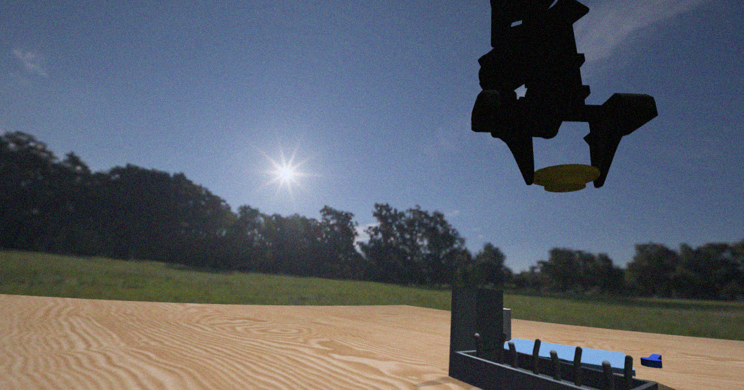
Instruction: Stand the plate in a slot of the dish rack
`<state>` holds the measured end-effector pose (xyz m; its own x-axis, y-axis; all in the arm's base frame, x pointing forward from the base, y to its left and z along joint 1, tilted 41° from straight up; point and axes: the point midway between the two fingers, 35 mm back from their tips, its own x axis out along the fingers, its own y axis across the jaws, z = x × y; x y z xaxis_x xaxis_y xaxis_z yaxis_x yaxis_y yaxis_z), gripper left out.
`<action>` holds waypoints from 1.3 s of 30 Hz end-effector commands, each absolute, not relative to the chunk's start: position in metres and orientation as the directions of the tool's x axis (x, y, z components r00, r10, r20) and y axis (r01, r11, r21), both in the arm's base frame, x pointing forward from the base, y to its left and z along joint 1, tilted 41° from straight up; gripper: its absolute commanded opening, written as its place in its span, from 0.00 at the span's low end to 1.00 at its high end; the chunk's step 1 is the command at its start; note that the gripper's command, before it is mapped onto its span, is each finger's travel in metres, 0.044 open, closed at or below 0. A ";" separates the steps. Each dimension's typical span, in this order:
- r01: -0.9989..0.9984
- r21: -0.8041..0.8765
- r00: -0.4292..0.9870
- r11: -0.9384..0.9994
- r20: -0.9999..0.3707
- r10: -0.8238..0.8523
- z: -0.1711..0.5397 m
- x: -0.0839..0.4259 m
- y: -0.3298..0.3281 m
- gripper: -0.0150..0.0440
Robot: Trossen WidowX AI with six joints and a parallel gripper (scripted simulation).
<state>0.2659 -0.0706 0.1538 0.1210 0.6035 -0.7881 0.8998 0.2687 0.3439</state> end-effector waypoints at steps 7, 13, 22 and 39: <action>0.989 0.149 0.124 -0.009 -0.785 0.607 0.178 0.247 -0.032 0.25; 0.985 0.026 0.128 -0.173 -0.784 0.608 0.189 0.233 -0.012 0.25; 0.905 -0.157 0.133 -0.396 -0.779 0.613 0.203 0.211 0.015 0.25; 0.931 -0.144 0.047 -0.337 -0.865 0.499 0.177 0.204 0.021 0.25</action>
<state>0.2068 0.0194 0.1889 0.0823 0.5473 -0.8329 0.9188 -0.3653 -0.1493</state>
